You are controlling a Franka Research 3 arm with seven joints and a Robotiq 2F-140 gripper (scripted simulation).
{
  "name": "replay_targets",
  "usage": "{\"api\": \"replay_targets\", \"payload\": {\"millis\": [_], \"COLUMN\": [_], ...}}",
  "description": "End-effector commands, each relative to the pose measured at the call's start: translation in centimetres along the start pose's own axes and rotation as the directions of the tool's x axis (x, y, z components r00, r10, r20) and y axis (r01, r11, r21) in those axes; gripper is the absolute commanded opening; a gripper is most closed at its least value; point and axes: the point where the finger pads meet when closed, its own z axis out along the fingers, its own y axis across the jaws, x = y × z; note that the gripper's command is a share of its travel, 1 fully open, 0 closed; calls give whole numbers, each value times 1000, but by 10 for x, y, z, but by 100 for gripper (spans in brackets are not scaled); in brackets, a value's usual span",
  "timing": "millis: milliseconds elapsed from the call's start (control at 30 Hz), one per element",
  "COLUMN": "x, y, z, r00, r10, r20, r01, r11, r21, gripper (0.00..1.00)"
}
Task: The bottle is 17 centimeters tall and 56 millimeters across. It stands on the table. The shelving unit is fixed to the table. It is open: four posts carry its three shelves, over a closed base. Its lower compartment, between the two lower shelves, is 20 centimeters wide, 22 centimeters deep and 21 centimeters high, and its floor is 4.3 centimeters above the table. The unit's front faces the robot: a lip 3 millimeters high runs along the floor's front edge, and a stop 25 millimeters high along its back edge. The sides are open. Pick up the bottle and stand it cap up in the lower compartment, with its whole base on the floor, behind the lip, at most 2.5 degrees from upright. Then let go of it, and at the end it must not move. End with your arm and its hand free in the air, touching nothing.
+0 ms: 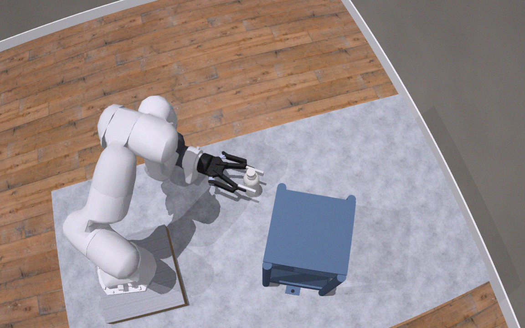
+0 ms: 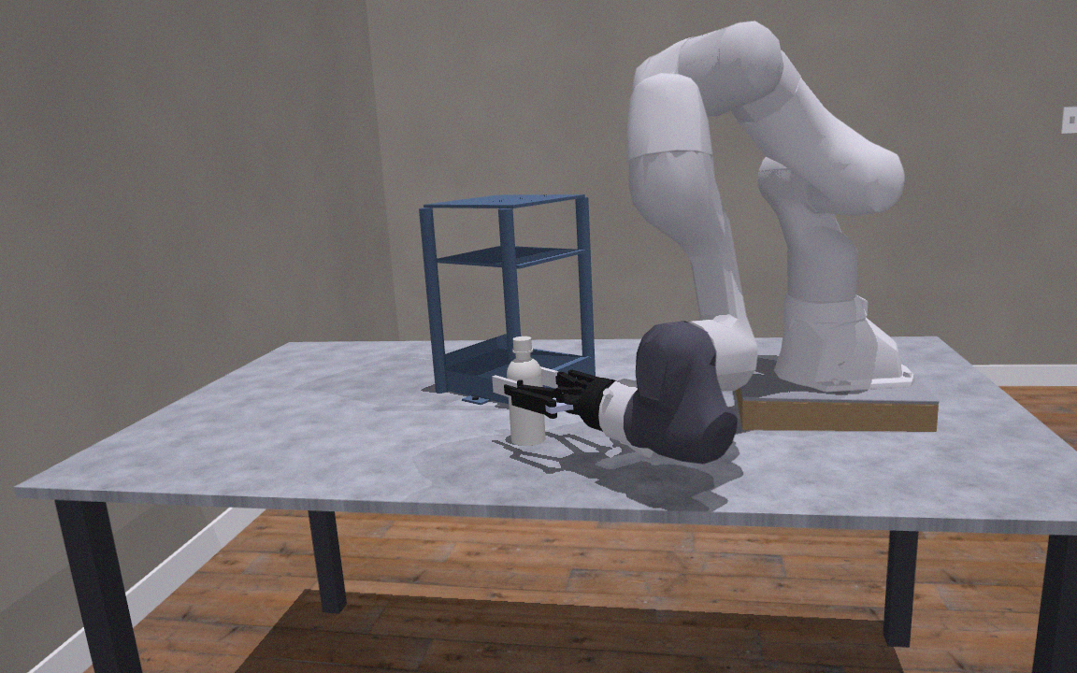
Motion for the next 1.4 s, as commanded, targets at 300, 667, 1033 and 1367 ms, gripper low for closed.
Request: {"api": "replay_targets", "payload": {"millis": [300,667,1033,1367], "x": [0,0,0,0], "y": [1,1,1,1], "z": [0,0,0,0], "r00": [1000,1000,1000,1000], "r10": [6,6,6,6], "r20": [3,3,3,3], "r01": [-6,-6,-6,-6], "r11": [1000,1000,1000,1000], "r21": [-2,-2,-2,-2], "gripper": [46,0,0,0]}}
